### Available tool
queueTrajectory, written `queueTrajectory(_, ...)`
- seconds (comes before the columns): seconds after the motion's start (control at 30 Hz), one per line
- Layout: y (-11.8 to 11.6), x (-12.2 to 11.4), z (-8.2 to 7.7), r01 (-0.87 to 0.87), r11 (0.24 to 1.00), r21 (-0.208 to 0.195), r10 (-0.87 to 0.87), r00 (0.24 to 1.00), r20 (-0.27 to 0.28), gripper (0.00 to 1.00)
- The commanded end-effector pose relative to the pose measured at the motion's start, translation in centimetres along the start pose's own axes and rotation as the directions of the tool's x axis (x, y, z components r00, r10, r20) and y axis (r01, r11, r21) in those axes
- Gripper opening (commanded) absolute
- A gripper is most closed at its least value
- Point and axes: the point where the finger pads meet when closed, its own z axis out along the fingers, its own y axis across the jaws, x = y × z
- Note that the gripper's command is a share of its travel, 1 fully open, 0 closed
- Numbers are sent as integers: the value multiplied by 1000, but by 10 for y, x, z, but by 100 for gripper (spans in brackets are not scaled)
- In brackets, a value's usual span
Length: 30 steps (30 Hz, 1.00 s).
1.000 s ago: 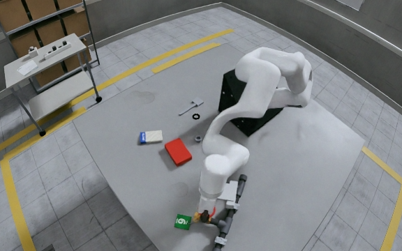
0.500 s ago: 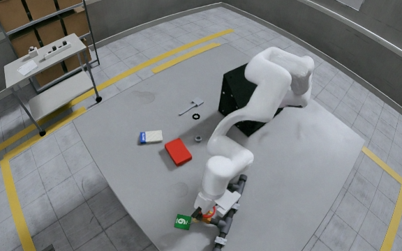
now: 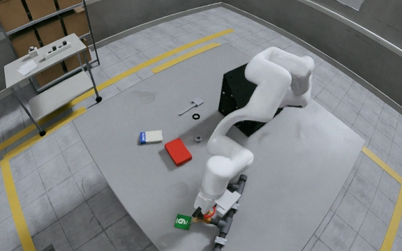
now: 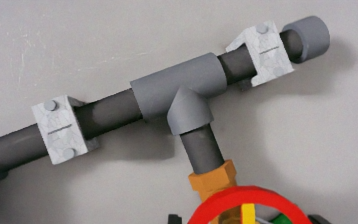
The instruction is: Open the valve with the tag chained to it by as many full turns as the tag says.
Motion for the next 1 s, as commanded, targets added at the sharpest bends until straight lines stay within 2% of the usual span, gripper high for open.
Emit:
queueTrajectory(0.0,1,0,-2,0,1000,-4,0,1000,0,0)
queueTrajectory(0.53,1,0,-2,24,1000,-4,-24,1000,0,0)
queueTrajectory(0.97,1,0,-2,257,966,-3,-257,966,1,0)
